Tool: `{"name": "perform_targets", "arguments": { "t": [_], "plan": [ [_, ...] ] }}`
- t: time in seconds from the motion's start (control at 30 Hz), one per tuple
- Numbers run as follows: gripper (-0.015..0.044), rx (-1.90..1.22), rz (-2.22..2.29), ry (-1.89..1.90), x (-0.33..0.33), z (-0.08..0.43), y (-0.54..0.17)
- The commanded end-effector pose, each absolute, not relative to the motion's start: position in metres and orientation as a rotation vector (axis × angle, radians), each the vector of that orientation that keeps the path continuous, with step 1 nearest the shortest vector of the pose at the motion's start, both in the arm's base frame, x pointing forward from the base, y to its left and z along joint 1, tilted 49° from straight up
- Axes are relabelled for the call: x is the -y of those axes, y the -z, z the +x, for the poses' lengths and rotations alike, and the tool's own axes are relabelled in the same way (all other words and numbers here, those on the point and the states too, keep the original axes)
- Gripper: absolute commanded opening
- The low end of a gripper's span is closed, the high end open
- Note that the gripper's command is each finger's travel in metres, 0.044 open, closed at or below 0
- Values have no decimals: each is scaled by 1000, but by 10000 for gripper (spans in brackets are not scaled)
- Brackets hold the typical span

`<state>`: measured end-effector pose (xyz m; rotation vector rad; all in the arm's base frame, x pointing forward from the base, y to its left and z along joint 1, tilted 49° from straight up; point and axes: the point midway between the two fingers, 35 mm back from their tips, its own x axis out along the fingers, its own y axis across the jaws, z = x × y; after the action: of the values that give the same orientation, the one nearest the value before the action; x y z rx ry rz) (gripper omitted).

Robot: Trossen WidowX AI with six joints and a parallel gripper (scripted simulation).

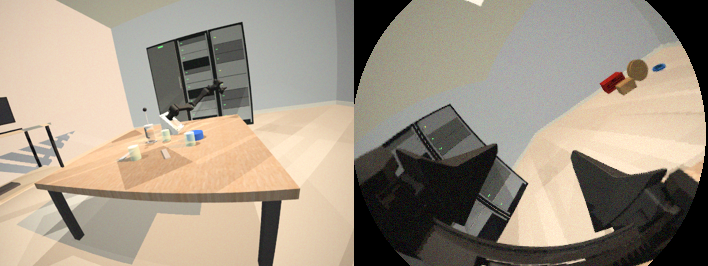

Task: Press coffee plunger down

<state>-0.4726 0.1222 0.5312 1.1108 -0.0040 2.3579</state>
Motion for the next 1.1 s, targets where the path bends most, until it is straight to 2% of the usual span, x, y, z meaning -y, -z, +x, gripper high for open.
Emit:
{"name": "perform_targets", "arguments": {
  "t": [0.0,0.03,0.37,0.7,0.87,1.07],
  "plan": [
    [426,9,1117,-2354,-122,-470,-533],
    [440,18,1122,-2345,-122,-467,-536],
    [440,156,1281,-2164,-129,-395,-589],
    [440,407,1399,-1690,-132,-236,-656],
    [440,453,1427,-1602,-126,-206,-665],
    [440,511,1437,-1336,-110,-121,-676]
  ]
}}
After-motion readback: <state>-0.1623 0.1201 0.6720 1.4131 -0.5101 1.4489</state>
